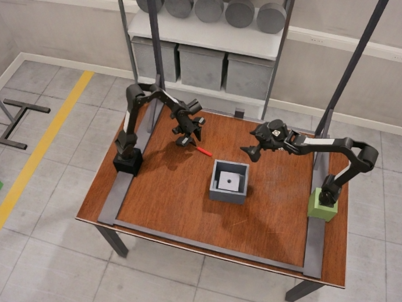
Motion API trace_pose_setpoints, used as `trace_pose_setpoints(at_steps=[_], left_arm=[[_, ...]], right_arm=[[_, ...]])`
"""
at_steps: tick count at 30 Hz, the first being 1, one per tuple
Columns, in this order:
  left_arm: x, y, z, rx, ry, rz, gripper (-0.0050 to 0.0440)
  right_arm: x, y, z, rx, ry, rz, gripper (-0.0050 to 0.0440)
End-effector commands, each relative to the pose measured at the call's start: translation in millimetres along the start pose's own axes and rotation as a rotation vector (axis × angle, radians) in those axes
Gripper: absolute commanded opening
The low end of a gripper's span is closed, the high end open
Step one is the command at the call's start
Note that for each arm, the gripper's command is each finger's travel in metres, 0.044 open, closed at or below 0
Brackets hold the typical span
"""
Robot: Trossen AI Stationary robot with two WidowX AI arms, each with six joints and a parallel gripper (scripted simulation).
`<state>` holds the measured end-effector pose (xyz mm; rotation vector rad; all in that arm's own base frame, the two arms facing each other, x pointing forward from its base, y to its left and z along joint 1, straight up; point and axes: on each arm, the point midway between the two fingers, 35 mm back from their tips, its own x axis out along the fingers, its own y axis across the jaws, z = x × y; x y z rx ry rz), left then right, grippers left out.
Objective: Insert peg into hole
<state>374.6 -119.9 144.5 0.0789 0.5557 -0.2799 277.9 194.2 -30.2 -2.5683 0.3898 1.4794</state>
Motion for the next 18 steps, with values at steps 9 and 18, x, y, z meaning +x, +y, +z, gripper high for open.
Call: trace_pose_setpoints(at_steps=[9, 18], left_arm=[[-4, 0, 11, 0.001, -0.029, 0.0, 0.044], [-4, 0, 11, 0.001, -0.029, 0.0, 0.044]], right_arm=[[29, -6, -5, 0.007, 0.005, -0.014, 0.017], [41, -3, -4, 0.004, 0.004, -0.008, 0.017]])
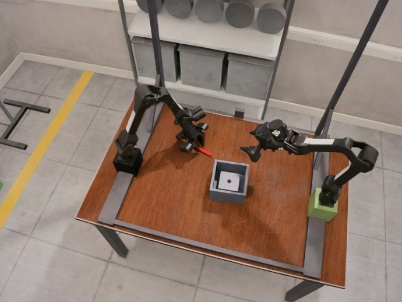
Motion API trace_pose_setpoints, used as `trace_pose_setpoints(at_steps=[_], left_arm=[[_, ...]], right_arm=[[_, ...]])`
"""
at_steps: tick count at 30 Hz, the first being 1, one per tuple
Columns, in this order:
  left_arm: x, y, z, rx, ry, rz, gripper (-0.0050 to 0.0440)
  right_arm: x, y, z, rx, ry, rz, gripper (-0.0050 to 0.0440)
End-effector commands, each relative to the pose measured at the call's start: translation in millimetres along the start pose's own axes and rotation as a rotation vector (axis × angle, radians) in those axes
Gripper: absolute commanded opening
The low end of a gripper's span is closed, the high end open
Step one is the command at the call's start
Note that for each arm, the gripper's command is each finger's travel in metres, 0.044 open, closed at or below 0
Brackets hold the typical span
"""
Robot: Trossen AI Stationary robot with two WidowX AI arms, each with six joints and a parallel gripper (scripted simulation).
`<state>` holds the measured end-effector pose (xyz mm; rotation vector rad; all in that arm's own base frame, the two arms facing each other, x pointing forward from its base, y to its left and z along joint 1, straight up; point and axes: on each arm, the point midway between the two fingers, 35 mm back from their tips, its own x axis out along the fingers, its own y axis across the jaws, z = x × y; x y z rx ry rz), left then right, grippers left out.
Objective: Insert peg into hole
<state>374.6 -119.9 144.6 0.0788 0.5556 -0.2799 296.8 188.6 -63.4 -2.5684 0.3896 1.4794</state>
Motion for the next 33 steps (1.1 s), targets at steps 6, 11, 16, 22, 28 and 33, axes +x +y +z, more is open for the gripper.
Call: trace_pose_setpoints(at_steps=[6, 11, 16, 22, 28, 33], left_arm=[[-4.0, -0.2, 10.8, 0.001, -0.029, 0.0, 0.044], [-4.0, -0.2, 10.8, 0.001, -0.029, 0.0, 0.044], [-4.0, -0.2, 10.8, 0.001, -0.029, 0.0, 0.044], [-4.0, -0.2, 10.8, 0.001, -0.029, 0.0, 0.044], [-4.0, -0.2, 10.8, 0.001, -0.029, 0.0, 0.044], [-4.0, -0.2, 10.8, 0.001, -0.029, 0.0, 0.044]], right_arm=[[4.4, -3.7, -3.3, 0.006, 0.004, -0.009, 0.017], [4.4, -3.2, -2.6, 0.005, 0.003, -0.008, 0.017], [1.1, -4.0, -4.4, 0.009, 0.009, -0.014, 0.017], [0.1, -4.2, -4.6, 0.009, 0.009, -0.014, 0.011], [0.1, -4.2, -4.6, 0.009, 0.009, -0.014, 0.007], [0.1, -4.2, -4.6, 0.009, 0.009, -0.014, 0.005]])
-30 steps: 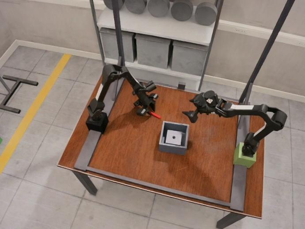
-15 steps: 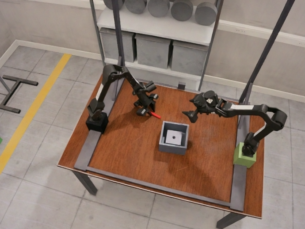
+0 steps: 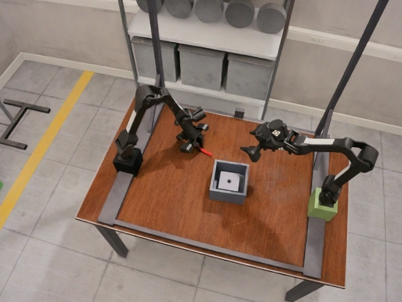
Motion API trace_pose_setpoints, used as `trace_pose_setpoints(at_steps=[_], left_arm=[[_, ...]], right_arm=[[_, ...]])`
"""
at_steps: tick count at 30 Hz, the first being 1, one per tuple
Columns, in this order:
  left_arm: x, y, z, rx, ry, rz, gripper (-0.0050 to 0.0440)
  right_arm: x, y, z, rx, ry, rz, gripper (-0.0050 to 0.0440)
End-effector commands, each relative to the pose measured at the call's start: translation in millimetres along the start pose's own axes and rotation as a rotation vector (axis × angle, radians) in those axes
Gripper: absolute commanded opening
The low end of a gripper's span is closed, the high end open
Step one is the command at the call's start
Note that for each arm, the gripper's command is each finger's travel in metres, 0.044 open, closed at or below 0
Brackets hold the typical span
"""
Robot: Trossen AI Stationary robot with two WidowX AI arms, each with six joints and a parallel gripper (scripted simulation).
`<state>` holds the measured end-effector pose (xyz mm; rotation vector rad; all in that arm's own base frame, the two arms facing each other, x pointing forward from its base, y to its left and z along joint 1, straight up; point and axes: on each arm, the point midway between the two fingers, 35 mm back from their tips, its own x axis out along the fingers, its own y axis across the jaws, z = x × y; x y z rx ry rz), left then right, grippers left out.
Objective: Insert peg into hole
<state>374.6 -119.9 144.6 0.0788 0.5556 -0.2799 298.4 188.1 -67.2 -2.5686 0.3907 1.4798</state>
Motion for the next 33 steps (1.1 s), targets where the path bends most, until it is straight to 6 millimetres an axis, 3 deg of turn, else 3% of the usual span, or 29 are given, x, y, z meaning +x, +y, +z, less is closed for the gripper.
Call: trace_pose_setpoints(at_steps=[1, 4, 5, 15, 20, 33], left_arm=[[-4, 0, 11, 0.001, -0.029, 0.0, 0.044], [-4, 0, 11, 0.001, -0.029, 0.0, 0.044], [-4, 0, 11, 0.001, -0.029, 0.0, 0.044], [-4, 0, 11, 0.001, -0.029, 0.0, 0.044], [-4, 0, 11, 0.001, -0.029, 0.0, 0.044], [-4, 0, 11, 0.001, -0.029, 0.0, 0.044]], right_arm=[[-4, -4, -5, 0.009, 0.009, -0.015, 0.0043], [-4, -4, -5, 0.009, 0.009, -0.015, 0.0006], [-4, -4, -5, 0.009, 0.009, -0.015, 0.0027], [-50, -8, -34, 0.018, 0.02, -0.031, 0.0027], [-53, -5, -34, 0.015, 0.016, -0.025, 0.0027], [-57, 4, -40, 0.511, -0.201, -0.154, 0.0027]])
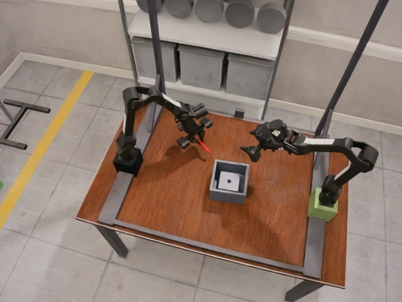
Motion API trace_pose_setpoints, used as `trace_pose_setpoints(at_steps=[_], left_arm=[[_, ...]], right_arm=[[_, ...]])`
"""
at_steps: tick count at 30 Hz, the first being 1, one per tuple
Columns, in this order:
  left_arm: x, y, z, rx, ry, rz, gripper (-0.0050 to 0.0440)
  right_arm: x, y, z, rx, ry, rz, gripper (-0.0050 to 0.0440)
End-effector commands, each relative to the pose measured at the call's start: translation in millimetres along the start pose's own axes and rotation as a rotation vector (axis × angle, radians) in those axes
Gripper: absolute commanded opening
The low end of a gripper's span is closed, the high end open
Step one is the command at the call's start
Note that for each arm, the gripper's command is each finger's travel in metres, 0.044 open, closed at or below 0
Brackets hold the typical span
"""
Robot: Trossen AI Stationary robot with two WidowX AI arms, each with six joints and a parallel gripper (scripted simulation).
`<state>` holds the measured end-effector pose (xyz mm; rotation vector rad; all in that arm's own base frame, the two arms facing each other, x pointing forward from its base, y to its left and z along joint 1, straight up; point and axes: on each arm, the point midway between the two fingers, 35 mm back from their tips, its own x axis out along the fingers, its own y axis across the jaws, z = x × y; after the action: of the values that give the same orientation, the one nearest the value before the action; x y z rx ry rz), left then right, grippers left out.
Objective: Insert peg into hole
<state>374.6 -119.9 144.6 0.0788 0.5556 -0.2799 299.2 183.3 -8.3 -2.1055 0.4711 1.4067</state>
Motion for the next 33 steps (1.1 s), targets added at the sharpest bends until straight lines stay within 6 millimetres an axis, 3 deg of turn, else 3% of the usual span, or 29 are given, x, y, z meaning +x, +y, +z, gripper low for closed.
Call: trace_pose_setpoints(at_steps=[1, 16, 19, 23, 27, 33], left_arm=[[-4, 0, 11, 0.001, -0.029, 0.0, 0.044], [-4, 0, 11, 0.001, -0.029, 0.0, 0.044], [-4, 0, 11, 0.001, -0.029, 0.0, 0.044], [-4, 0, 11, 0.001, -0.029, 0.0, 0.044], [-4, 0, 11, 0.001, -0.029, 0.0, 0.044], [-4, 0, 11, 0.001, -0.029, 0.0, 0.044]], right_arm=[[-8, -4, -6, 0.108, -0.035, -0.055, 0.0027], [-23, -2, -20, 0.935, -0.398, -0.277, 0.0027], [-23, -2, -21, 0.973, -0.414, -0.287, 0.0027], [-26, 0, -24, 1.204, -0.512, -0.341, 0.0027], [-16, 16, -15, 1.441, -0.592, -0.296, 0.0027], [-19, 15, -20, 1.646, -0.661, -0.354, 0.0027]])
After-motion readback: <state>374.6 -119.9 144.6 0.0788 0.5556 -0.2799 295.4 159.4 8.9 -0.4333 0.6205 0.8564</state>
